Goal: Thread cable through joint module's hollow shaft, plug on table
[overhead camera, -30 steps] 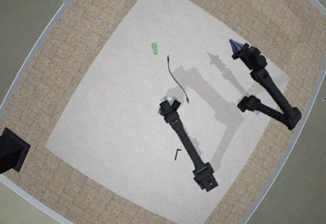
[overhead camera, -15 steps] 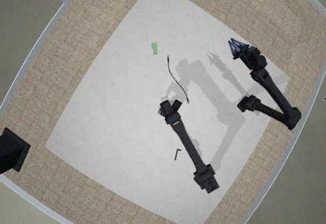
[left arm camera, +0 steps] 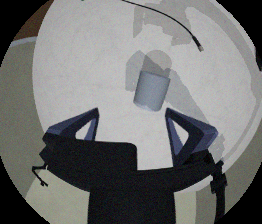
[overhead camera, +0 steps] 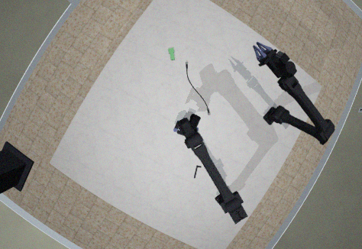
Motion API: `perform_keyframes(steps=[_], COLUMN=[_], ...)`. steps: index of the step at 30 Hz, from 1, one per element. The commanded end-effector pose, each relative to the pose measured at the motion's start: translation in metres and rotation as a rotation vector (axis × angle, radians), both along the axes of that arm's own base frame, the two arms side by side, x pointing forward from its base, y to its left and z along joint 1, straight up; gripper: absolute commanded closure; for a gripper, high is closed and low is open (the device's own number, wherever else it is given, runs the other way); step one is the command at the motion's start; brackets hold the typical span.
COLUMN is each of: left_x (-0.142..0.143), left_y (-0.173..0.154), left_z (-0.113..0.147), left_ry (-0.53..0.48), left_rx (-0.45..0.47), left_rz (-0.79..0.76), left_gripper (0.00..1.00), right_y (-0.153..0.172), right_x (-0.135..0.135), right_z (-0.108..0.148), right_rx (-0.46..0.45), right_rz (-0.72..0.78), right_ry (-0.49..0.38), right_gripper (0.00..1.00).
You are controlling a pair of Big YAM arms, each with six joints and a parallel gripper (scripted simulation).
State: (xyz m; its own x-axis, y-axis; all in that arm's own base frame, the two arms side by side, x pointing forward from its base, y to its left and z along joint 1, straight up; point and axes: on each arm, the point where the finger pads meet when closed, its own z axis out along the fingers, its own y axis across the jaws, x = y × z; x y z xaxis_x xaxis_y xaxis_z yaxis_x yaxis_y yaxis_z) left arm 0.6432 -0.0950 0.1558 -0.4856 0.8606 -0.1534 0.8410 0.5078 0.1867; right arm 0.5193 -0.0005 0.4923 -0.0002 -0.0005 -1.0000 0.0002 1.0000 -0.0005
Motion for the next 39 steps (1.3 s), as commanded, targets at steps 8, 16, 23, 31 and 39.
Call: perform_keyframes(steps=[8, 16, 23, 31, 39], left_x=[0.008, -0.006, -0.023, -0.063, -0.092], left_y=[0.023, 0.049, 0.047, 0.081, 0.084], left_z=[0.099, 0.171, 0.214, 0.283, 0.316], left_ry=[-0.336, -0.59, -0.735, -0.973, -1.097], left_rx=[-0.138, -0.29, -0.412, -0.622, -0.786], left_rz=[0.269, 0.456, 0.528, 0.672, 0.716], left_gripper=[0.04, 0.04, 0.04, 0.04, 0.04], right_y=[0.012, 0.032, 0.05, 0.093, 0.12], right_x=[0.021, 0.065, 0.102, 0.152, 0.18], right_z=[0.02, -0.014, -0.049, -0.115, -0.176], right_rx=[0.063, 0.191, 0.291, 0.435, 0.518], right_rz=[0.016, 0.02, 0.003, -0.057, -0.143], right_ry=[0.014, 0.171, 0.316, 0.559, 0.74], right_gripper=[0.73, 0.73, 0.73, 0.73, 0.73])
